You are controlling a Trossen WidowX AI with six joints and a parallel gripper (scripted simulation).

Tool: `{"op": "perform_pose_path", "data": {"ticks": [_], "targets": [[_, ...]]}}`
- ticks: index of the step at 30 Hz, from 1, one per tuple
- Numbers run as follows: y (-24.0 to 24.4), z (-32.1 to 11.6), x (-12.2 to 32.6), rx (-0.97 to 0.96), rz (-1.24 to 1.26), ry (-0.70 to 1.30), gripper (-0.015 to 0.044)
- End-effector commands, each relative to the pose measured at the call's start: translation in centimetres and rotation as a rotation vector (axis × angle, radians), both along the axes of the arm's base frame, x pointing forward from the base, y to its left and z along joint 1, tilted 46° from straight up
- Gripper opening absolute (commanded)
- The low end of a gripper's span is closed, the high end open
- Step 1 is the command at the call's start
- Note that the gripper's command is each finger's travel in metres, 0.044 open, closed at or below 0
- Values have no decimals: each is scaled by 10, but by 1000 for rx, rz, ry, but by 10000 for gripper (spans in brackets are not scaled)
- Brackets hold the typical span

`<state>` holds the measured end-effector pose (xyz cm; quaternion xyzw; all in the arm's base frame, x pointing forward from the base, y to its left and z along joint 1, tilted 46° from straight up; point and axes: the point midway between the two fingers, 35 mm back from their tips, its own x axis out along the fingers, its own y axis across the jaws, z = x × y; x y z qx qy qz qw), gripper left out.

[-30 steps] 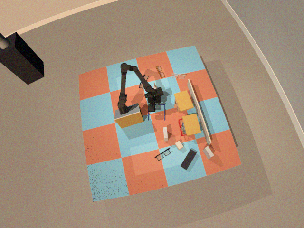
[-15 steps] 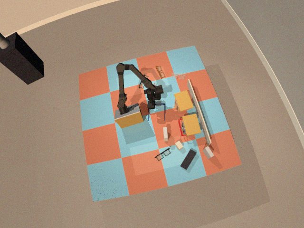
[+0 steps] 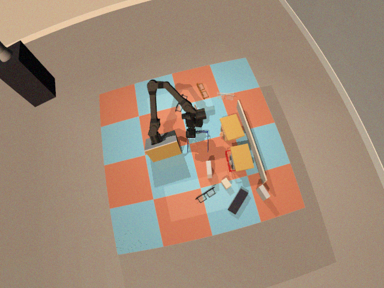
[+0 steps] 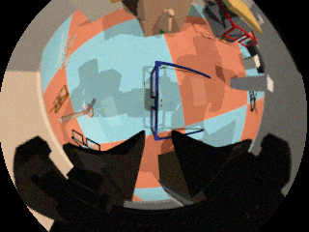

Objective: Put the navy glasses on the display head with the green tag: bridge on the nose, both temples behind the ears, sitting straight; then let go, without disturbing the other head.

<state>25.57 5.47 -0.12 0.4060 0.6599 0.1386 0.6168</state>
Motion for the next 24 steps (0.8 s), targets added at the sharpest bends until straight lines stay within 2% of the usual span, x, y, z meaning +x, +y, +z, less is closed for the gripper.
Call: {"op": "perform_pose_path", "data": {"ticks": [1,24], "targets": [[-2,1,-2,3,0,5,140],[13,-15,2,1,0,5,140]]}}
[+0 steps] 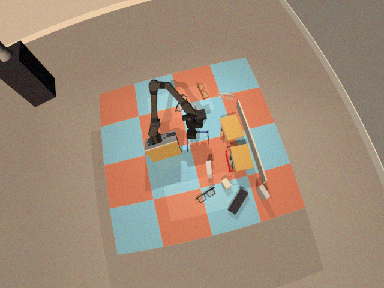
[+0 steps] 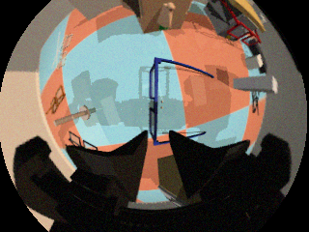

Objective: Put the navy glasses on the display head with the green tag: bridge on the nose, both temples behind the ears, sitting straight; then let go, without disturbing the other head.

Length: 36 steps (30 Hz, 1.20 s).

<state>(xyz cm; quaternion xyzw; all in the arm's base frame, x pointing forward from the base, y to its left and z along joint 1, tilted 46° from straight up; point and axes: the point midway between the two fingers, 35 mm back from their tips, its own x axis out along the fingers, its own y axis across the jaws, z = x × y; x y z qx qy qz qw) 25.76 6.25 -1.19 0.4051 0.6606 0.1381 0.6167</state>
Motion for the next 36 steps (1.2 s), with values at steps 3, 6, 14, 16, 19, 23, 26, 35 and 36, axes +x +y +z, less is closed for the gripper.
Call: {"op": "perform_pose_path", "data": {"ticks": [3,6,14,16,19,23,26,35,36], "targets": [[9,-8,0,2,-1,4,140],[12,-12,1,3,-1,4,140],[22,-21,1,4,-1,4,140],[24,-23,2,5,-1,4,140],[28,-26,1,6,-1,4,140],[33,-30,1,7,-1,4,140],[34,-31,1,8,-1,4,140],[30,-29,2,1,1,1,80],[30,-29,2,1,1,1,73]]}}
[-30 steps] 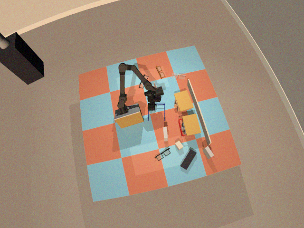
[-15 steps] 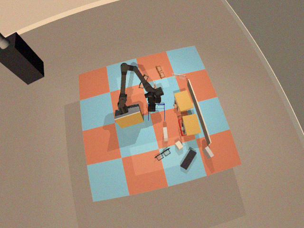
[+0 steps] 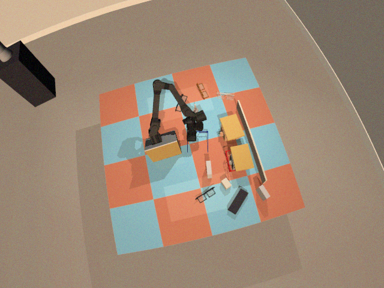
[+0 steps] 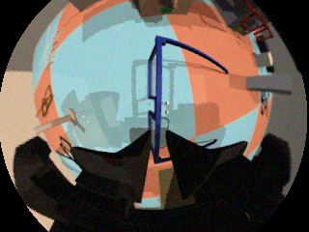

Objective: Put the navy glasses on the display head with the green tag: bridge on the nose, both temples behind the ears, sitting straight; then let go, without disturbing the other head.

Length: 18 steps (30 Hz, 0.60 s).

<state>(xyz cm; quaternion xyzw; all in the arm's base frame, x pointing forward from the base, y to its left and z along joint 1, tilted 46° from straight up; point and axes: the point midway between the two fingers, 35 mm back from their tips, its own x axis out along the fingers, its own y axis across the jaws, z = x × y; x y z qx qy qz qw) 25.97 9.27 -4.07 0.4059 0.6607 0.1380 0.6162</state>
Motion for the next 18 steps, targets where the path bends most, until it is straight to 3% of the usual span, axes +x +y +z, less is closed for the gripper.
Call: {"op": "perform_pose_path", "data": {"ticks": [1,11,18], "targets": [[0,0,0,0,2,0,67],[0,0,0,0,2,0,0],[-2,2,0,-1,1,0,0]]}}
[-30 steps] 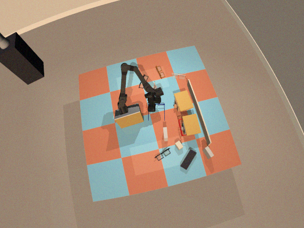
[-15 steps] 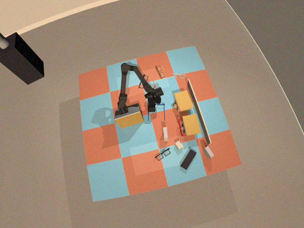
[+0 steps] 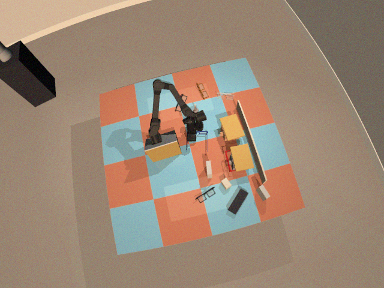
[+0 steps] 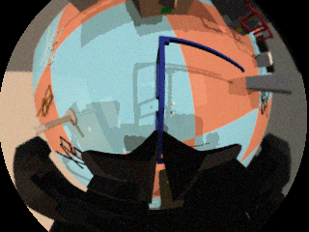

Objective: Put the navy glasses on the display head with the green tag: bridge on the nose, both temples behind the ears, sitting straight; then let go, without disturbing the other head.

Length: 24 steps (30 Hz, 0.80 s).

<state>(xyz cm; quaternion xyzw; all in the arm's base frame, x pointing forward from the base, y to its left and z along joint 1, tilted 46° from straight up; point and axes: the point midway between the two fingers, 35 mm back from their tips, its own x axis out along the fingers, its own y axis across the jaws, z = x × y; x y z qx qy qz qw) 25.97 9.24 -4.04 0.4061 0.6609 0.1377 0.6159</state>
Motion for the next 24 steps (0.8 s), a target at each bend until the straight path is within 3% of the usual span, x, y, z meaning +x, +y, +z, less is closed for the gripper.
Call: {"op": "perform_pose_path", "data": {"ticks": [1,24], "targets": [[-4,3,0,-2,2,0,0],[-73,66,-5,2,0,2,0]]}}
